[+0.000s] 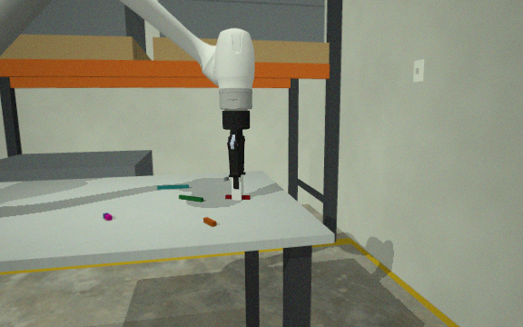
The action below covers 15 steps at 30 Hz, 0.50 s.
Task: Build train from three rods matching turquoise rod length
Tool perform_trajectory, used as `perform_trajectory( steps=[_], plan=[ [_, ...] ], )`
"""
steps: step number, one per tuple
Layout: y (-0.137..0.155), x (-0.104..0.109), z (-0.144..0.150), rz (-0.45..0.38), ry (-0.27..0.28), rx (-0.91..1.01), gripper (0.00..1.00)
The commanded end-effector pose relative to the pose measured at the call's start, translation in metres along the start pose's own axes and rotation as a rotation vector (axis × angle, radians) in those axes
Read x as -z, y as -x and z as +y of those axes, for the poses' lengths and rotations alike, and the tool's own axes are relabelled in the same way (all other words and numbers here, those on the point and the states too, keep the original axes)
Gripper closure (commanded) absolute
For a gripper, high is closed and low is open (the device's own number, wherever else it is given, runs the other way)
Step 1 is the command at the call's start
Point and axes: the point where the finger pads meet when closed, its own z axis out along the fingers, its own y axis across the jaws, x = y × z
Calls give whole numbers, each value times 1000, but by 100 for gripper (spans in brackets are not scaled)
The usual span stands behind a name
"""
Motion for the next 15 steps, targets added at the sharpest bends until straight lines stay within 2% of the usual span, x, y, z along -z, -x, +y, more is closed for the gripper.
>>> perform_trajectory(
  steps=[1,5,6,15],
  plan=[
    [0,0,0,0,0,0,77],
    [0,0,0,0,0,0,77],
    [0,0,0,0,0,0,88],
    [0,0,0,0,0,0,88]
  ],
)
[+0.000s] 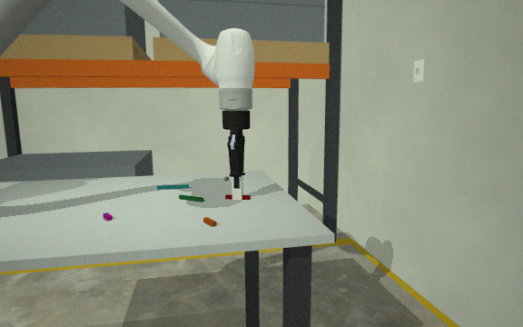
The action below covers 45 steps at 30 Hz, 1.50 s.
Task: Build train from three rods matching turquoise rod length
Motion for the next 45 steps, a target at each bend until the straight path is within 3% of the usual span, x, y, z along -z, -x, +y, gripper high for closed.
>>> perform_trajectory(
  steps=[1,28,45],
  plan=[
    [0,0,0,0,0,0,88],
    [0,3,0,0,0,0,88],
    [0,93,0,0,0,0,88]
  ],
)
